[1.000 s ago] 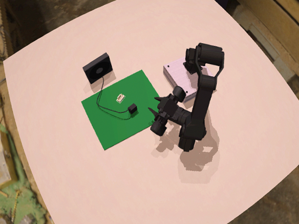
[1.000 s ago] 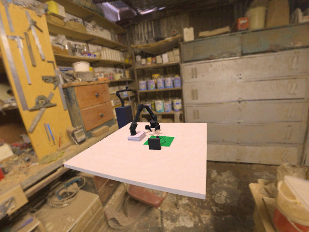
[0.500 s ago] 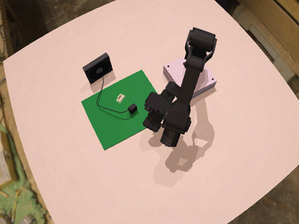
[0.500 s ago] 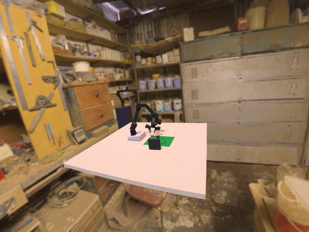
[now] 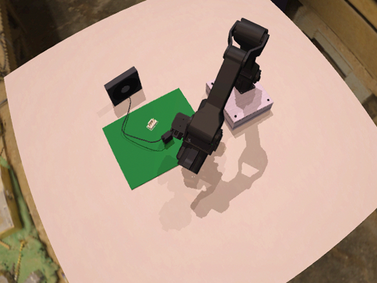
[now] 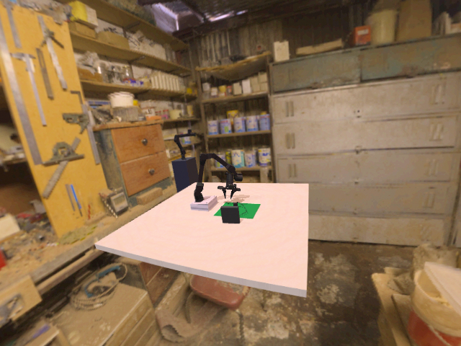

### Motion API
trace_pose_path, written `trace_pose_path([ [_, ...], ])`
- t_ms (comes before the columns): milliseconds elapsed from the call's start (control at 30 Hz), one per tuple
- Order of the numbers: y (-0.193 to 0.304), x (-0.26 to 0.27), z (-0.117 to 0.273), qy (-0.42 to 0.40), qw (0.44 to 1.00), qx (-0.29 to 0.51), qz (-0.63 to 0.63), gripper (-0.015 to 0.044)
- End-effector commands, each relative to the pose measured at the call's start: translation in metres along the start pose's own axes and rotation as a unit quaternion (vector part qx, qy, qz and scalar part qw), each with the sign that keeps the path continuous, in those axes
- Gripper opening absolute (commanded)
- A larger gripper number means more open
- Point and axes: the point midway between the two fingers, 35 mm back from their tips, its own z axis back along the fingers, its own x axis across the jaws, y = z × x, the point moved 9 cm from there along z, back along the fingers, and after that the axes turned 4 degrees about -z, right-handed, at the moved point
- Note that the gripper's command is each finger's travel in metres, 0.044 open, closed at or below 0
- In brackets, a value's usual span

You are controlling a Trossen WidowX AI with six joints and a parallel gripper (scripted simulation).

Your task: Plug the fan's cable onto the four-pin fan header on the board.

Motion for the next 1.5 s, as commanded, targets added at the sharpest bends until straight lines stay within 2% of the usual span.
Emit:
trace_pose_path([
  [0, -0.010, -0.001, 0.006, -0.030, 0.998, 0.045, 0.016, 0.0205],
  [400, -0.042, -0.006, 0.021, -0.143, 0.976, 0.148, 0.077, 0.0205],
  [533, -0.040, -0.004, 0.018, -0.126, 0.980, 0.140, 0.070, 0.0205],
  [700, -0.045, -0.004, 0.022, -0.135, 0.976, 0.140, 0.095, 0.0336],
  [833, -0.077, -0.005, 0.039, -0.159, 0.952, 0.121, 0.232, 0.0440],
  [1133, -0.145, -0.024, 0.075, -0.200, 0.835, 0.065, 0.509, 0.0440],
  [1467, -0.146, -0.024, 0.075, -0.200, 0.831, 0.063, 0.514, 0.0440],
])
